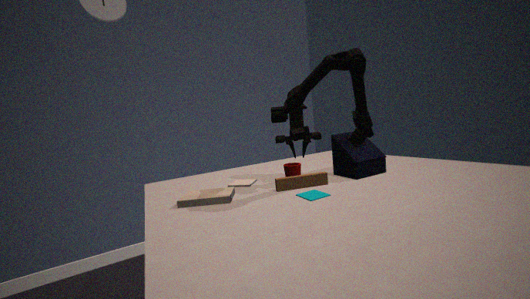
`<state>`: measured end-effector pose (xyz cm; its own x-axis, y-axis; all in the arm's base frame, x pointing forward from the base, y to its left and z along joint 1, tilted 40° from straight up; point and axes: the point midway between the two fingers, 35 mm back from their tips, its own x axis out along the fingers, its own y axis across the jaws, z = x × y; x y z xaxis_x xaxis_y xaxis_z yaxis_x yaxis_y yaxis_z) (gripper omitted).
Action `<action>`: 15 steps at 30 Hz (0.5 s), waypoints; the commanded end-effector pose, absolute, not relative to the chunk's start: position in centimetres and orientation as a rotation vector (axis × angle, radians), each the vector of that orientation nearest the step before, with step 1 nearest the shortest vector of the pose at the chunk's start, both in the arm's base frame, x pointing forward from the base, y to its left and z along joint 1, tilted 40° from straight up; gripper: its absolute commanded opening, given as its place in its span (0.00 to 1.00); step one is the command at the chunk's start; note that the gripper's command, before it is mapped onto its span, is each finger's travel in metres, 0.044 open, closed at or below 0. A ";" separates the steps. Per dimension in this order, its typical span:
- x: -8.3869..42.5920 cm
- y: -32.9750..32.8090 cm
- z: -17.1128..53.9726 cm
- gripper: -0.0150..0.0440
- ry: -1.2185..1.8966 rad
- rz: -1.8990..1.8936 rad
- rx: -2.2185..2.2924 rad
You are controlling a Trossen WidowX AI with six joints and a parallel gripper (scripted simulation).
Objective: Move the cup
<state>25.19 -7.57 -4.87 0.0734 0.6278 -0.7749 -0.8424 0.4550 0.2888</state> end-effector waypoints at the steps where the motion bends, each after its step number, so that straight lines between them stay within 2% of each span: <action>1: 25.4 -7.3 -5.2 0.50 0.990 1.127 -0.264; 15: 25.7 -5.9 -7.0 0.50 0.990 1.126 -0.264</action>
<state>25.82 -6.37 -6.62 0.0795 0.6248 -0.7767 -0.8506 0.4487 0.2739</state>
